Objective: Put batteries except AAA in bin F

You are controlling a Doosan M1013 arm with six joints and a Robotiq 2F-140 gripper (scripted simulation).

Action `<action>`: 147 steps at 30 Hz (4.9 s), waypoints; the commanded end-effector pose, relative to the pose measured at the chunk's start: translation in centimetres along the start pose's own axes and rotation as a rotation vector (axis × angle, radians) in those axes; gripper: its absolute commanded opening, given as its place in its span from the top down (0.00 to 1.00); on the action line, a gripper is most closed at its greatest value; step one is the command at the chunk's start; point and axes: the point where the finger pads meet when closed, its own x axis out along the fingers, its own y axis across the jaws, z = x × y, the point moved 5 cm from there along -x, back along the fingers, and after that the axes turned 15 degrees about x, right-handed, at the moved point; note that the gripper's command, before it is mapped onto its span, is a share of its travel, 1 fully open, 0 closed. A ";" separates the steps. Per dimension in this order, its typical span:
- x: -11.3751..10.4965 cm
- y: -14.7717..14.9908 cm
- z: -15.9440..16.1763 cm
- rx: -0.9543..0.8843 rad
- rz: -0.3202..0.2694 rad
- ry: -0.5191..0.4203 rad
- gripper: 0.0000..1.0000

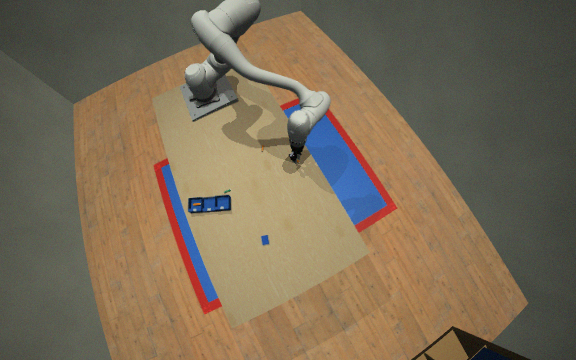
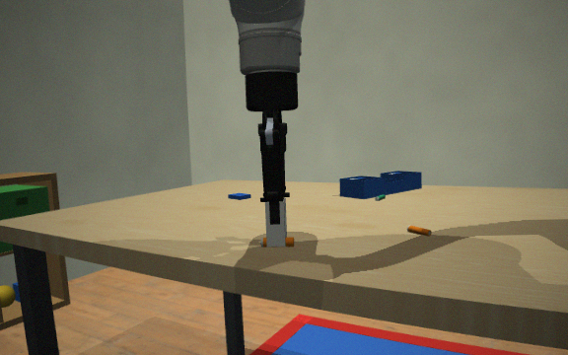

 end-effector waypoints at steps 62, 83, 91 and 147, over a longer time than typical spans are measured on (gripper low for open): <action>-4.0 0.4 0.1 -0.001 0.003 -0.001 0.85; -5.7 0.4 0.1 -0.001 0.003 -0.001 0.85; -5.7 0.4 0.1 -0.001 0.003 -0.001 0.85; -6.7 0.5 0.2 -0.001 0.003 -0.001 0.85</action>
